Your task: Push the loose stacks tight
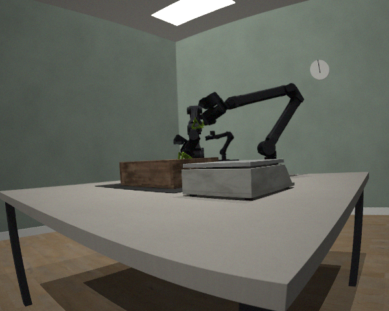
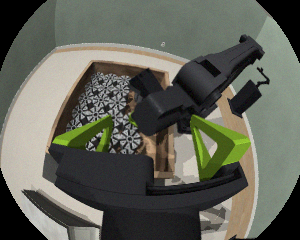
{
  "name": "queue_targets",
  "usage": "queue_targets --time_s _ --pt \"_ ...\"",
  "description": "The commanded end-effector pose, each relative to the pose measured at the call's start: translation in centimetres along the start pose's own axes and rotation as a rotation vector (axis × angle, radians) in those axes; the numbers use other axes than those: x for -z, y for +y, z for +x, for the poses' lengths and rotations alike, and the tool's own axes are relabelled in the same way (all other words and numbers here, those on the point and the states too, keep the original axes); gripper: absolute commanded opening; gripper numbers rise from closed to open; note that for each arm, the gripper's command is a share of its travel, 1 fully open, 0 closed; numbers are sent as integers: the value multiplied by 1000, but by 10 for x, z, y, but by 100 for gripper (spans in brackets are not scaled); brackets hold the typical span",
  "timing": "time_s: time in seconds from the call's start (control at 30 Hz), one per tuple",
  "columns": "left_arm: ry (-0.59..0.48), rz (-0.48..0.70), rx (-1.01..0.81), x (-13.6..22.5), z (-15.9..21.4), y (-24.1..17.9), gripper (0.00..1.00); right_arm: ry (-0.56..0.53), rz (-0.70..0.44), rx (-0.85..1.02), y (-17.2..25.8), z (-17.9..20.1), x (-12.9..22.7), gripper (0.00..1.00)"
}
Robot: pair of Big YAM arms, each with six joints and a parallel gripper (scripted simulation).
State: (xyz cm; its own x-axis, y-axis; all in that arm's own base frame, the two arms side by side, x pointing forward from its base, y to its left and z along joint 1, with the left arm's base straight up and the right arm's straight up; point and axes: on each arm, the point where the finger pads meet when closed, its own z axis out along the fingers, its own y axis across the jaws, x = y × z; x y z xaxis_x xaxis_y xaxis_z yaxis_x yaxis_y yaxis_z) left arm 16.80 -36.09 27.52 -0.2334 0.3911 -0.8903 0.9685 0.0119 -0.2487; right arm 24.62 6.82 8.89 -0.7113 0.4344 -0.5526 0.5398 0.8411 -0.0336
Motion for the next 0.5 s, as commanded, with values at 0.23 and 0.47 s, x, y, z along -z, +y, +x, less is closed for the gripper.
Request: queue_targets --time_s 0.23,0.47 --pt "-25 5 -47 2 -17 -2 100 -39 -14 -14 12 -29 12 4" --pt "-35 2 -55 -2 -13 4 100 35 99 79 -22 -50 -3 0"
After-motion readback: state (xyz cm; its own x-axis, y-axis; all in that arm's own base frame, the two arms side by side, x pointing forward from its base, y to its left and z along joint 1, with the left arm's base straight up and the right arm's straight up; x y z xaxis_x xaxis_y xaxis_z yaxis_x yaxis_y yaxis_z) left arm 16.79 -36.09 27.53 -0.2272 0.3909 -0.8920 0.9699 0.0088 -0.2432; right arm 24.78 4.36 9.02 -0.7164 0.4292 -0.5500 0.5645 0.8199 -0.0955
